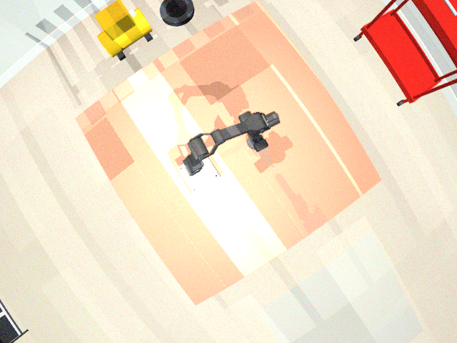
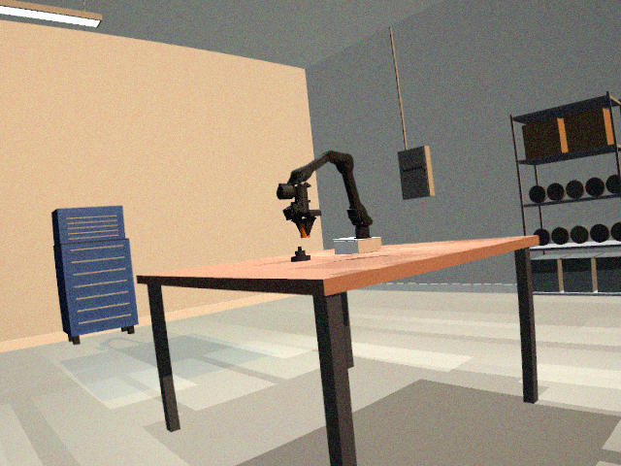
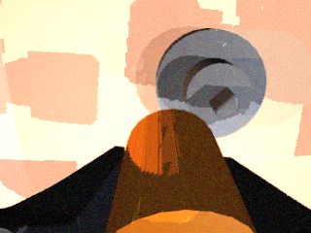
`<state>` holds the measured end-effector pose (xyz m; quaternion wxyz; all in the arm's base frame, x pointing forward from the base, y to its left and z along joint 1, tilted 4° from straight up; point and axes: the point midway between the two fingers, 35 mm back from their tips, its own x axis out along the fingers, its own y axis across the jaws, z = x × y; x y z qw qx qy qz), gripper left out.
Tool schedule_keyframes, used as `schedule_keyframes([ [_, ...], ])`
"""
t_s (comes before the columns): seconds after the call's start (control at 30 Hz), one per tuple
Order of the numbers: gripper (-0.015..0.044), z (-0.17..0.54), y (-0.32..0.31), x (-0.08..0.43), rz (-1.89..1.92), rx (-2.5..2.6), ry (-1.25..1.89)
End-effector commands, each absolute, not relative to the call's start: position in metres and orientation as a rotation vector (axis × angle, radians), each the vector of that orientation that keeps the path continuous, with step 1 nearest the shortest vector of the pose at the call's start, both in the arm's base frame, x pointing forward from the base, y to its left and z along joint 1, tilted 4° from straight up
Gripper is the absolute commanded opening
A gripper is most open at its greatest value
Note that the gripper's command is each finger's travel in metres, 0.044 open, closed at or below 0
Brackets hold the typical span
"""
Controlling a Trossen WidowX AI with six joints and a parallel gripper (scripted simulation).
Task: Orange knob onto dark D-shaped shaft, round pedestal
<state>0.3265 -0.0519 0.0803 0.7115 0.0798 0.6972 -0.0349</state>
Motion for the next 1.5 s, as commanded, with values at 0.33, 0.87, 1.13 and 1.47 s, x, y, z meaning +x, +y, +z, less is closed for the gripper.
schedule_keyframes([
  [0.33,0.0000,0.068,-0.086,0.334,-0.071,0.167,1.542],
  [0.87,0.0000,0.046,-0.085,0.335,-0.075,0.171,1.541],
  [1.13,0.0000,0.044,-0.085,0.335,-0.075,0.171,1.541],
  [1.47,0.0000,0.043,-0.084,0.334,-0.075,0.171,1.542],
])
